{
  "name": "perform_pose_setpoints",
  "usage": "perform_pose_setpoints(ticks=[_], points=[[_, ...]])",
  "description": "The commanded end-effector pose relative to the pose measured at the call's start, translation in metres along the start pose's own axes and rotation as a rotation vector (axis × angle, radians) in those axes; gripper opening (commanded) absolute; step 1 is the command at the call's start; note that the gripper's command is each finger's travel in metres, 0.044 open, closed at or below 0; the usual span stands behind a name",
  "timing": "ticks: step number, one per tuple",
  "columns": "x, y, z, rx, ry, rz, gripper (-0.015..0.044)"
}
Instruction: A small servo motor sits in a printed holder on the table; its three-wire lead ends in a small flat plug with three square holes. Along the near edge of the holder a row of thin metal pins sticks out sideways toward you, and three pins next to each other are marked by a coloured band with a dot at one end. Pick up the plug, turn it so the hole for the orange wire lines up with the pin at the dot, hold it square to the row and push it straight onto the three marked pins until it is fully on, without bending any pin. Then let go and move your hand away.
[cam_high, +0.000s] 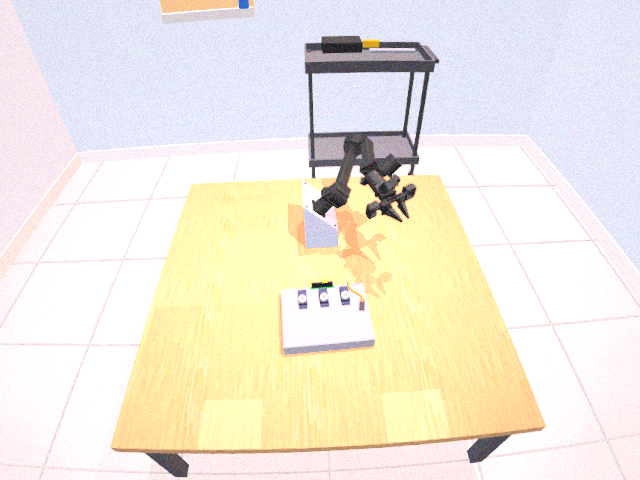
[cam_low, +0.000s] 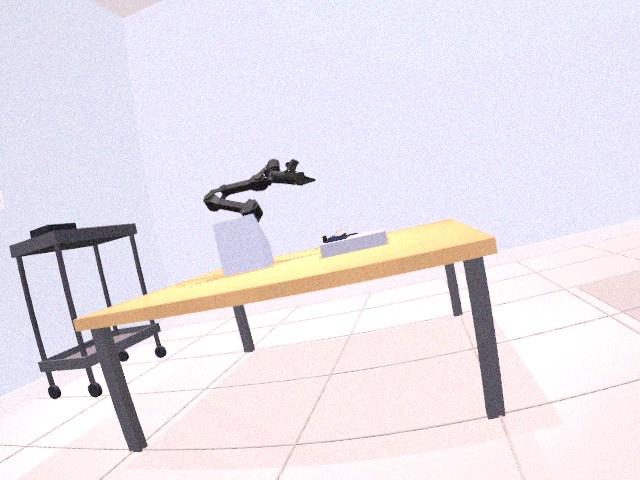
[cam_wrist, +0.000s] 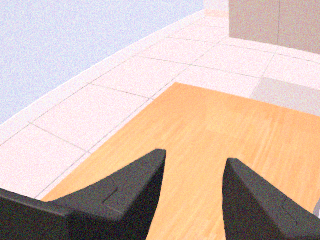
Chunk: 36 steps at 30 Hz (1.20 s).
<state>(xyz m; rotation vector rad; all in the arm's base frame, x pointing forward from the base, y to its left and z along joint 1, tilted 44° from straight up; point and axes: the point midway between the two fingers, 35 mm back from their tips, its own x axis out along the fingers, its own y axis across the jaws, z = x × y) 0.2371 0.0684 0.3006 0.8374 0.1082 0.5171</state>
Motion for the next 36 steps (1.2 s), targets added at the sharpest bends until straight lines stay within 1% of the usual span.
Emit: perform_pose_setpoints(ticks=[1, 19, 36], points=[[0.004, -0.003, 0.009, -0.077, -0.031, -0.030, 0.0115], [0.019, -0.019, 0.041, -0.386, -0.124, -0.188, 0.0115], [0.032, -0.037, 0.071, -0.676, -0.166, -0.367, 0.0115]])
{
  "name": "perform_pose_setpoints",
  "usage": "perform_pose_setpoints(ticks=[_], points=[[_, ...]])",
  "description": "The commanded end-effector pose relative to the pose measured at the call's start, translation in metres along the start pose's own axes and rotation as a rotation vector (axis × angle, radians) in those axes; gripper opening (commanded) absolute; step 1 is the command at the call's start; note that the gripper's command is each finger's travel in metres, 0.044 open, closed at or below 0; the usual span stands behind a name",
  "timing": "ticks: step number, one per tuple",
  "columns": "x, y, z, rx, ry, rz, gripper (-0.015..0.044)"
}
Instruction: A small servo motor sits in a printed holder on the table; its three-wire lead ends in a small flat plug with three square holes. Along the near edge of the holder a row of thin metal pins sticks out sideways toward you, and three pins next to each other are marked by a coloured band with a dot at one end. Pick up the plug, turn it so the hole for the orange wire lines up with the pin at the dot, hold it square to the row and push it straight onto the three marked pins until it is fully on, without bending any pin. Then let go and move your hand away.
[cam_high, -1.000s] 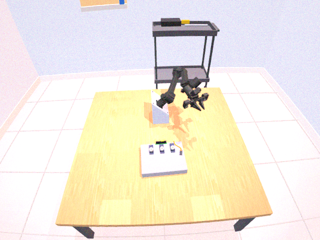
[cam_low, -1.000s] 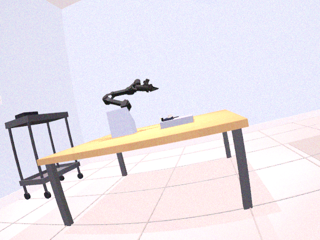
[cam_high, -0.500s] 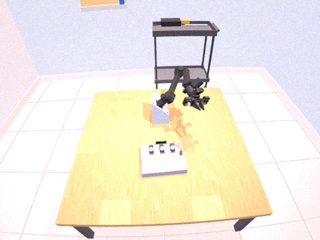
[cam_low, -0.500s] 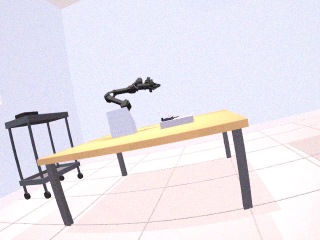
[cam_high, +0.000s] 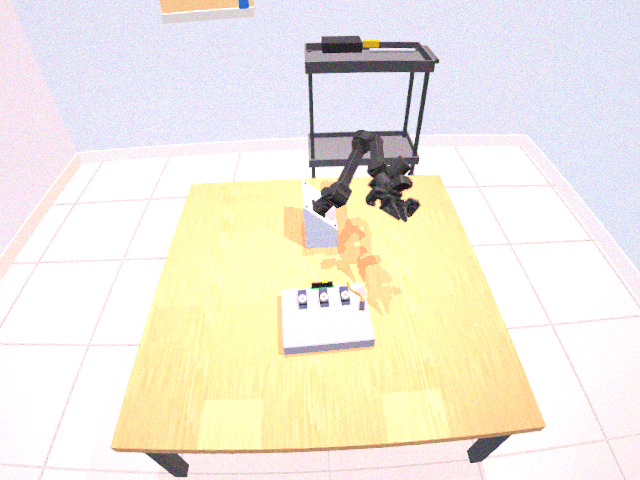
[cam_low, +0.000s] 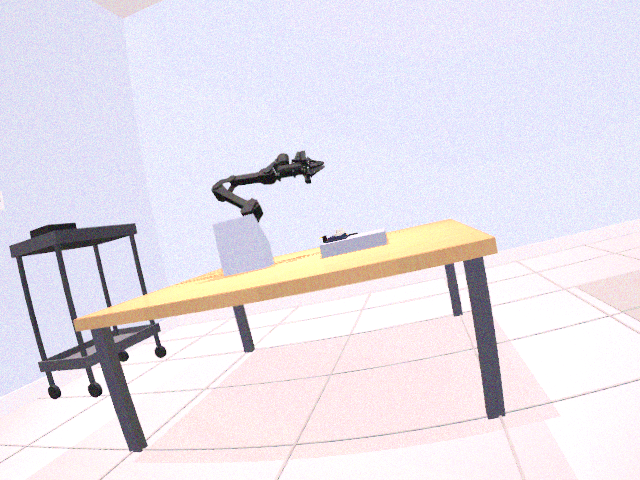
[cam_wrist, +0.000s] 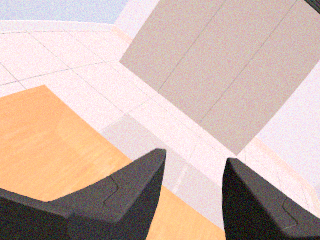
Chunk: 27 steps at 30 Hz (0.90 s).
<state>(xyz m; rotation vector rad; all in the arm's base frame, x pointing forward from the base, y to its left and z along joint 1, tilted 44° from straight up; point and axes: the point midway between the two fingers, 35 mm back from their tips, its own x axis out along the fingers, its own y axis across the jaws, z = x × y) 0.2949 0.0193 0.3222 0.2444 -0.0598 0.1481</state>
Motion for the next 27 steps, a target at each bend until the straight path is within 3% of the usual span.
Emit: perform_pose_setpoints(ticks=[1, 13, 27], points=[[0.006, -0.006, 0.004, -0.079, -0.006, -0.043, 0.0115], [0.024, -0.019, 0.003, -0.237, 0.038, -0.124, 0.0115], [0.074, -0.013, -0.071, -0.104, 0.445, 0.008, 0.0115]])
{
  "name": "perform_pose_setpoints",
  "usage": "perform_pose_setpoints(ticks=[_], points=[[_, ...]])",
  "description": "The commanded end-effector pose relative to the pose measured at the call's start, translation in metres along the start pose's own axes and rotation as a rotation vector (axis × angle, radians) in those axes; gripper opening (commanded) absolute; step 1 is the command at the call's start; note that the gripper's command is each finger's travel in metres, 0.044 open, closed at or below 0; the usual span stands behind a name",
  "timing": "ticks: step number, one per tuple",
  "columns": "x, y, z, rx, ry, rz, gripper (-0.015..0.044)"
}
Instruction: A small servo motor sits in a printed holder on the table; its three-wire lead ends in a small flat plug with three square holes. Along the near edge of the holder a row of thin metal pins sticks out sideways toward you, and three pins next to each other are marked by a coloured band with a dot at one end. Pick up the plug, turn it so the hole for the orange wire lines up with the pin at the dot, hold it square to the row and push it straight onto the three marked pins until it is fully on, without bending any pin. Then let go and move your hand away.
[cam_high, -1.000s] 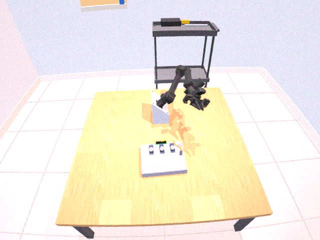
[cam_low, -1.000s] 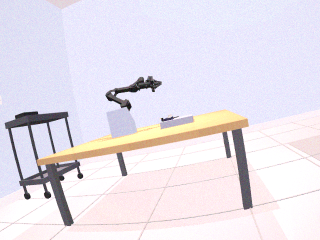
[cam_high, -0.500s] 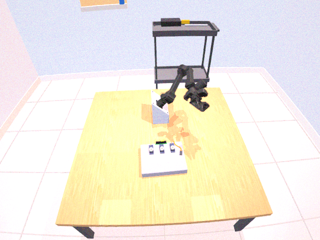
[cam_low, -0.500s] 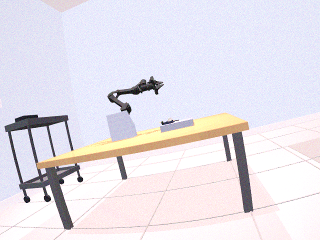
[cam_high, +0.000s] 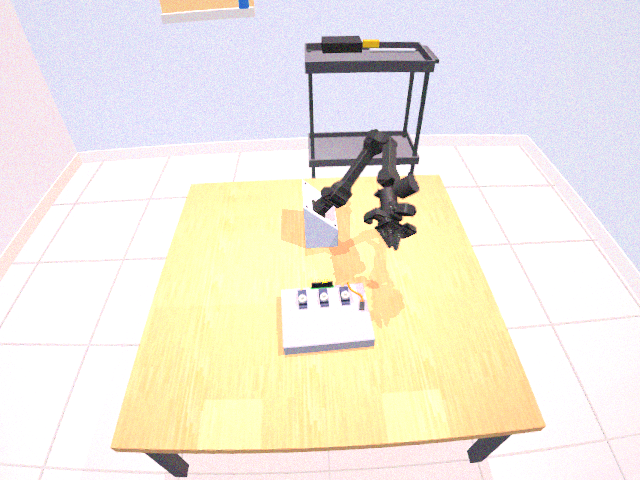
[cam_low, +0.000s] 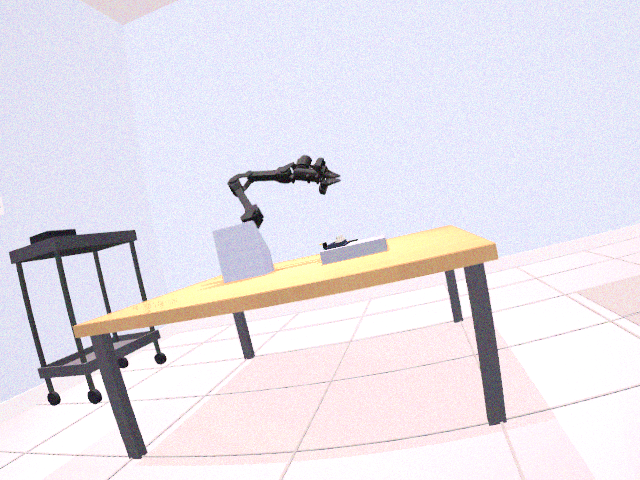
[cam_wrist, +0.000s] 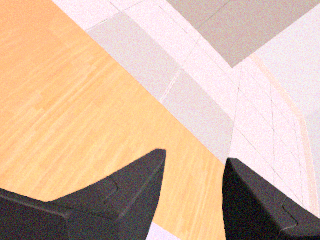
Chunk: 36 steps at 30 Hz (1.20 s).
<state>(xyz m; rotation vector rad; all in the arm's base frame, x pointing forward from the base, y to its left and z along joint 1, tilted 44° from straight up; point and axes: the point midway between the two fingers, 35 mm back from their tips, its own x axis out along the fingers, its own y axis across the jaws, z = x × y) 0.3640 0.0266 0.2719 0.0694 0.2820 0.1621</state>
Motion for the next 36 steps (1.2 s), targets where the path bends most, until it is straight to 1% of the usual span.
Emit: perform_pose_setpoints(ticks=[1, 9, 17, 36], points=[[0.019, 0.006, -0.017, 0.045, 0.119, 0.056, 0.0115], [0.049, 0.018, -0.054, 0.139, 0.350, 0.150, 0.0115], [0.072, 0.030, -0.093, 0.256, 0.580, 0.232, 0.0115], [0.099, 0.059, -0.178, 0.618, 1.107, 0.363, 0.0115]])
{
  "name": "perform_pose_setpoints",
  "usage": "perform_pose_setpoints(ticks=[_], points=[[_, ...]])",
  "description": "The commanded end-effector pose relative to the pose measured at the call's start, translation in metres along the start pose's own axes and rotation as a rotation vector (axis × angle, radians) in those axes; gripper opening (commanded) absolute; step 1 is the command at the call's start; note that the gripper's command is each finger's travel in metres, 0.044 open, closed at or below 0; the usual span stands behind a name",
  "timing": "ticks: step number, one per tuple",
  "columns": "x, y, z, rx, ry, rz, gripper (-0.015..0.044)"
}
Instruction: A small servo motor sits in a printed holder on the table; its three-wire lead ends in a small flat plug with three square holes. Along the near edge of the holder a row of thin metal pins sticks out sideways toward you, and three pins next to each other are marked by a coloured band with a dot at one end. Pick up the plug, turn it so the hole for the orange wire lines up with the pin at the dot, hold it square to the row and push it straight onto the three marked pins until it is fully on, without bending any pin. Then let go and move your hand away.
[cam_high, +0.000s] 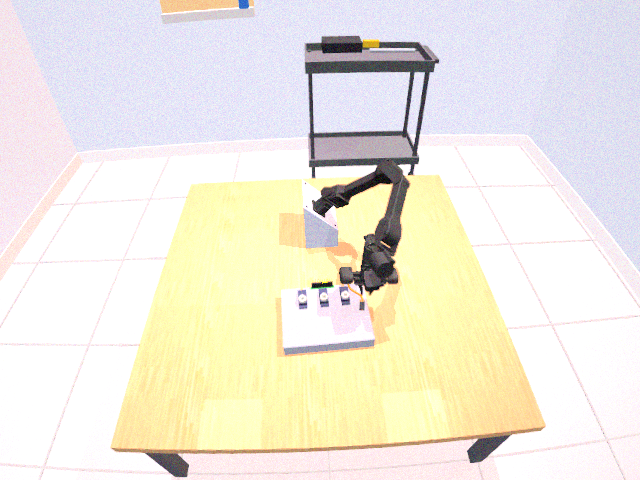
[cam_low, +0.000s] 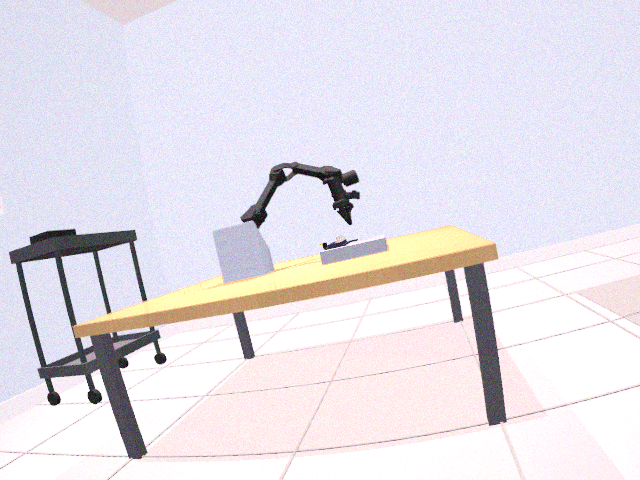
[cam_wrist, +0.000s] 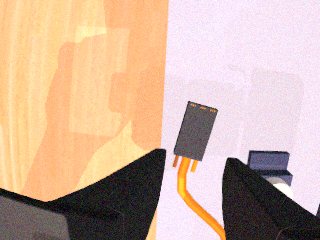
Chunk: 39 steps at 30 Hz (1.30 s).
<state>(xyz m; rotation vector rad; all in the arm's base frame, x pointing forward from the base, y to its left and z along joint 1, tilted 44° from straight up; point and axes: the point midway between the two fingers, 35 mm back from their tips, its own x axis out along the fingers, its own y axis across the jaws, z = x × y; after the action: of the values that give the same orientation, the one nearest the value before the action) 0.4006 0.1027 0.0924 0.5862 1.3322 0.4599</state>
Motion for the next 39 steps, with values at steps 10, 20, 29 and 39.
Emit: perform_pose_setpoints(ticks=[10, 20, 29, 39], points=[[0.029, -0.006, -0.010, 0.155, 0.167, 0.061, 0.0115], [0.052, -0.004, -0.014, 0.155, 0.167, 0.062, 0.0115], [0.063, -0.004, -0.016, 0.155, 0.167, 0.062, 0.0115], [0.067, -0.003, -0.016, 0.155, 0.167, 0.063, 0.0016]])
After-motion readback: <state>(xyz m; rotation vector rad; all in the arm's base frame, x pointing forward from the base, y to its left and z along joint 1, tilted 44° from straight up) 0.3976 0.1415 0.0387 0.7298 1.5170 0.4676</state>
